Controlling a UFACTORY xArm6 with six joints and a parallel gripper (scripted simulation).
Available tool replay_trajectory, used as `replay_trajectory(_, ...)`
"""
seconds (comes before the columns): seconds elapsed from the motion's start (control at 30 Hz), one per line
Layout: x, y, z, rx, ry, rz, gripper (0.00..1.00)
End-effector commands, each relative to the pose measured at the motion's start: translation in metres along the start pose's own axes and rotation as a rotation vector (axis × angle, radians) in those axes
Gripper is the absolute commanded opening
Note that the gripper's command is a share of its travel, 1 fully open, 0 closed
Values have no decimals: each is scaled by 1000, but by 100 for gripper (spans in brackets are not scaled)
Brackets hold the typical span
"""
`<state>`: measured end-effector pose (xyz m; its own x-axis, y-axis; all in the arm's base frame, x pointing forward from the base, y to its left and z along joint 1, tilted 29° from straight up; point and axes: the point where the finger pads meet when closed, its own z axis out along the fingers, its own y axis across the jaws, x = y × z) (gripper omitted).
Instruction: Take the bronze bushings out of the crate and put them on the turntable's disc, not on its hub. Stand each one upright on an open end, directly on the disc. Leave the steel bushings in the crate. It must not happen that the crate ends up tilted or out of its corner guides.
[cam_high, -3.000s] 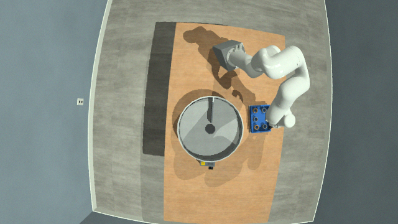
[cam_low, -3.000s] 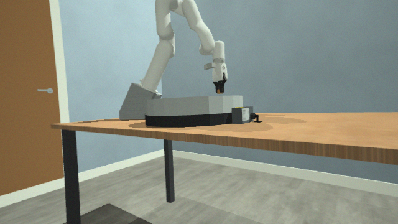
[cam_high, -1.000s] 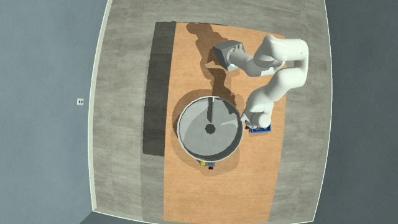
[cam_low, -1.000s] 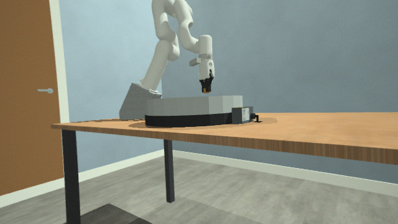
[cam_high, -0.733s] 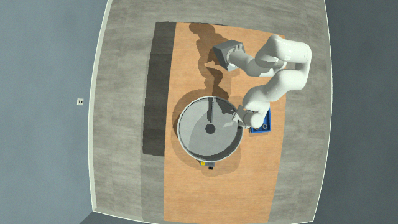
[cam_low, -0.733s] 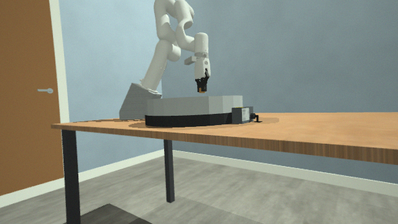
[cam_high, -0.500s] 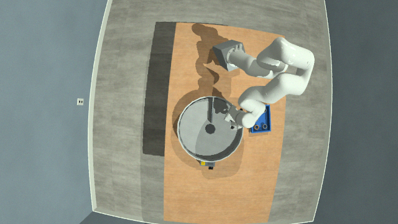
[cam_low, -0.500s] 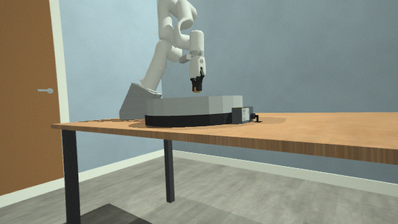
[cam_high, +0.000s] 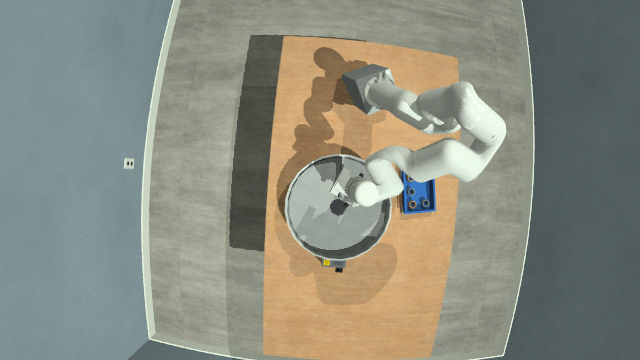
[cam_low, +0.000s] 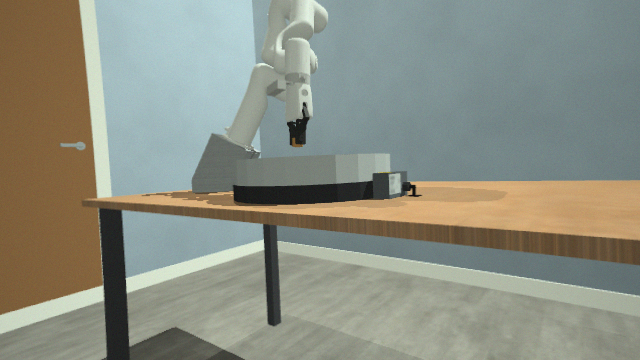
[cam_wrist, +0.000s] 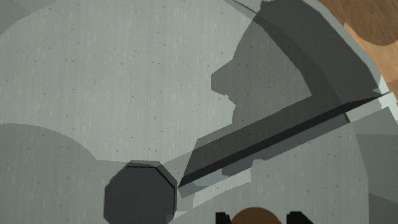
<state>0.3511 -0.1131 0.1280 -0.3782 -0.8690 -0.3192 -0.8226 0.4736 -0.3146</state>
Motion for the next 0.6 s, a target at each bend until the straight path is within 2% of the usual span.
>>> replay_trajectory(0.0,47,-29,8,-16,-56,-14,0)
replay_trajectory(0.1,65,-38,9,-16,-56,-14,0)
replay_trajectory(0.57,102,-57,12,-16,-56,-14,0)
